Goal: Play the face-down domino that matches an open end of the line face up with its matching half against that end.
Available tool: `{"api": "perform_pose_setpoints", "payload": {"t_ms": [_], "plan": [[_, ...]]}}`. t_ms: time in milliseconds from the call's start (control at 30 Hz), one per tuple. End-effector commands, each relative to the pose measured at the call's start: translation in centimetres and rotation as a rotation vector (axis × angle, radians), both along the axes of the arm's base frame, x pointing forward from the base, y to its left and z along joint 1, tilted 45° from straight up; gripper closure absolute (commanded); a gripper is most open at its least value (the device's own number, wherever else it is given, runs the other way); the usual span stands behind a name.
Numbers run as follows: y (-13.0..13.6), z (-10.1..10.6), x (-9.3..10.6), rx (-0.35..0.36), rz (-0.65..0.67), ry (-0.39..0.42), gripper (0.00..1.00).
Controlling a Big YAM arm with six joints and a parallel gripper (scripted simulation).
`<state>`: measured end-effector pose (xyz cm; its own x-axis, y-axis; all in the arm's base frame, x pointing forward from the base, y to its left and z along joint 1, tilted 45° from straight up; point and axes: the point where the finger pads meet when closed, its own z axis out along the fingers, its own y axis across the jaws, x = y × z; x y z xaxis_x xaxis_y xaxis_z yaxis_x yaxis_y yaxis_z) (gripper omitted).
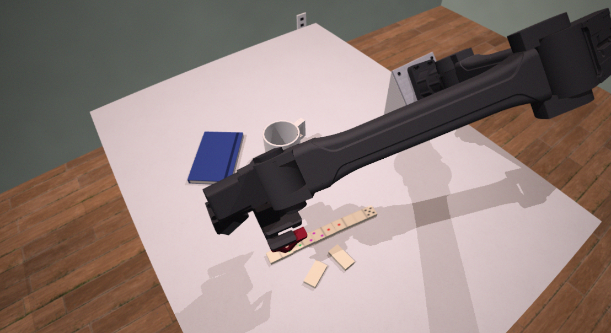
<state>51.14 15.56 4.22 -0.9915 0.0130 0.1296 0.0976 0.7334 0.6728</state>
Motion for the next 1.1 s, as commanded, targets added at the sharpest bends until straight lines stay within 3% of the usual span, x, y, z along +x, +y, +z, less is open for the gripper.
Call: {"api": "perform_pose_setpoints", "payload": {"t_ms": [0,100,133,433,667,700,1067], "plan": [[-1.1,3.2,2.3,0.013,0.003,-0.083,0.06],[-1.1,3.2,2.3,0.013,0.003,-0.083,0.06],[-1.0,1.6,1.2,0.005,-0.013,-0.039,0.06],[-0.7,2.8,1.9,0.012,-0.008,-0.084,0.06],[-0.7,2.8,1.9,0.012,-0.008,-0.084,0.06],[-1.1,2.0,1.4,0.008,-0.012,-0.061,0.06],[-0.2,2.3,1.5,0.013,-0.008,-0.094,0.06]]}}
